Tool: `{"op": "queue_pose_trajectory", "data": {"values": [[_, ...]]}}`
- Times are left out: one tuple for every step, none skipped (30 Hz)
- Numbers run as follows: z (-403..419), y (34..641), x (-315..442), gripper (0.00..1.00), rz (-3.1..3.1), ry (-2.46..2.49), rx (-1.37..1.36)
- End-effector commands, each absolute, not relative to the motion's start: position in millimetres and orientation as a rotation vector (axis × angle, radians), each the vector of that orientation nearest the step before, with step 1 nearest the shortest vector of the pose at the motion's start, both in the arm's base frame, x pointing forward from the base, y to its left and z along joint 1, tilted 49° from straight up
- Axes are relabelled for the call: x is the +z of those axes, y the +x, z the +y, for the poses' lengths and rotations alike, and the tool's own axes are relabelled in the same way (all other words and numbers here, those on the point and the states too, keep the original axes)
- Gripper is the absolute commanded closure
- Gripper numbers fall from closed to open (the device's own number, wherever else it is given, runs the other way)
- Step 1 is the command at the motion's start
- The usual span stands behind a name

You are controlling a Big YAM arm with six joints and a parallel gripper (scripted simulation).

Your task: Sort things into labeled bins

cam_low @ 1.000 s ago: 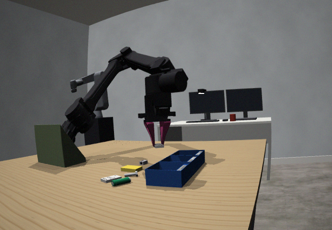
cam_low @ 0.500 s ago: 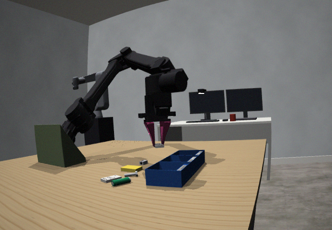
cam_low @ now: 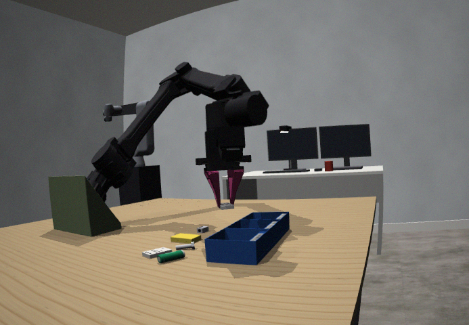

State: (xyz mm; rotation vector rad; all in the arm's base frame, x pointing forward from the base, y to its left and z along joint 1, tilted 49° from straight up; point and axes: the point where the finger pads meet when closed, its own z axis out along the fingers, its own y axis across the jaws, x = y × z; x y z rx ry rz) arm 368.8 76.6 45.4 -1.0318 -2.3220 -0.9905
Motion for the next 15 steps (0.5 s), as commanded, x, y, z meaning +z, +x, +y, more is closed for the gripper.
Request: {"op": "queue_pose_trajectory", "data": {"values": [[56.2,400.3,38.5,0.79,-2.373,-1.025,-1.032],[52.9,403.7,34.5,0.79,-2.373,-1.025,-1.032],[49.5,407.1,30.4,0.79,-2.373,-1.025,-1.032],[46.2,410.4,26.4,0.79,-2.373,-1.026,-1.031],[42.9,413.8,22.4,0.79,-2.373,-1.026,-1.031],[39.5,417.1,18.4,0.79,-2.373,-1.026,-1.031],[36.3,420.1,14.5,0.79,-2.372,-1.027,-1.030],[34.6,422.1,12.2,0.79,-2.371,-1.027,-1.031],[31.2,424.8,8.3,0.79,-2.314,-1.105,-1.002],[27.9,427.4,4.3,0.79,-2.272,-1.158,-0.979],[24.7,429.9,0.5,0.79,-2.229,-1.209,-0.957],[21.6,432.3,-3.2,0.79,-2.184,-1.260,-0.935],[21.6,432.3,-3.2,0.79,-2.184,-1.260,-0.935],[21.6,432.3,-3.2,0.79,-2.184,-1.260,-0.935],[21.8,434.4,-6.9,0.79,-2.140,-1.300,-0.908]]}}
